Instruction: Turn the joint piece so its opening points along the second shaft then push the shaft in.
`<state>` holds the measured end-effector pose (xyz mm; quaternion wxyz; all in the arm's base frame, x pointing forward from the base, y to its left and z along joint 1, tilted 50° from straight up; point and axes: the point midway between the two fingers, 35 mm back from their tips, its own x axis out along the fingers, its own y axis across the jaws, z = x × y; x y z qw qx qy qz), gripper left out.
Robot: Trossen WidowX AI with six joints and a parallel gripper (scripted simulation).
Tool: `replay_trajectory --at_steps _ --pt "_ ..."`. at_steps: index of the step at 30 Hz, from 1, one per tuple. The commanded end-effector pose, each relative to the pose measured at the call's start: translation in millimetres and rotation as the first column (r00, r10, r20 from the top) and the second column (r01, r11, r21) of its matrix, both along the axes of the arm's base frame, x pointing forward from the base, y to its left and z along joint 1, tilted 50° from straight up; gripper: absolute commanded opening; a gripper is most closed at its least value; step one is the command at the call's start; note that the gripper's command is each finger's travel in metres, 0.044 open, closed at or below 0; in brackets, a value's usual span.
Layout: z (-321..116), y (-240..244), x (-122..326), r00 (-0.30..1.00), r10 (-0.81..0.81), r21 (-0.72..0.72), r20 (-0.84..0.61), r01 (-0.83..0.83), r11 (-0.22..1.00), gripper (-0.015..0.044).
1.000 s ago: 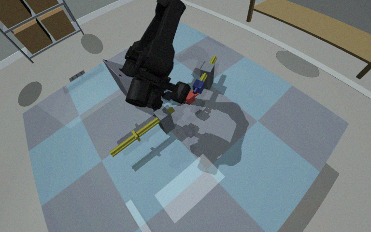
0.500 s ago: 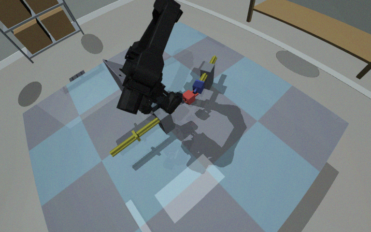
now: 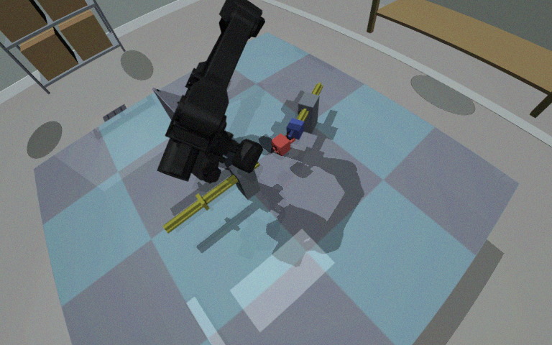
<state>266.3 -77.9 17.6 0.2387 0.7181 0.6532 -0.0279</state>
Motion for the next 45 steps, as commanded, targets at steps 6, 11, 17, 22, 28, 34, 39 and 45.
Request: replay_trajectory --at_steps 6,11,17,22,28,34,39,45 --pt "-30.5 -27.3 -1.3 0.961 0.133 -0.132 0.243 -0.103 0.986 0.0440" --pt "-48.5 -43.3 -3.1 0.906 0.223 -0.215 0.361 -0.151 0.965 0.0440" --pt "-70.6 -62.8 -6.3 0.811 0.340 -0.320 0.476 -0.200 0.926 0.0440" --pt "-89.2 -79.3 -9.9 0.712 0.440 -0.410 0.547 -0.231 0.883 0.0440" --pt "-111.7 -99.3 -15.2 0.575 0.558 -0.515 0.598 -0.258 0.818 0.0440" --pt "-134.5 -119.4 -21.7 0.421 0.667 -0.615 0.615 -0.273 0.740 0.0440" --pt "-139.8 -124.1 -23.4 0.383 0.690 -0.637 0.614 -0.275 0.720 0.0440" --pt "-142.6 -121.6 -22.8 0.459 0.660 -0.614 0.594 -0.272 0.741 0.0440"
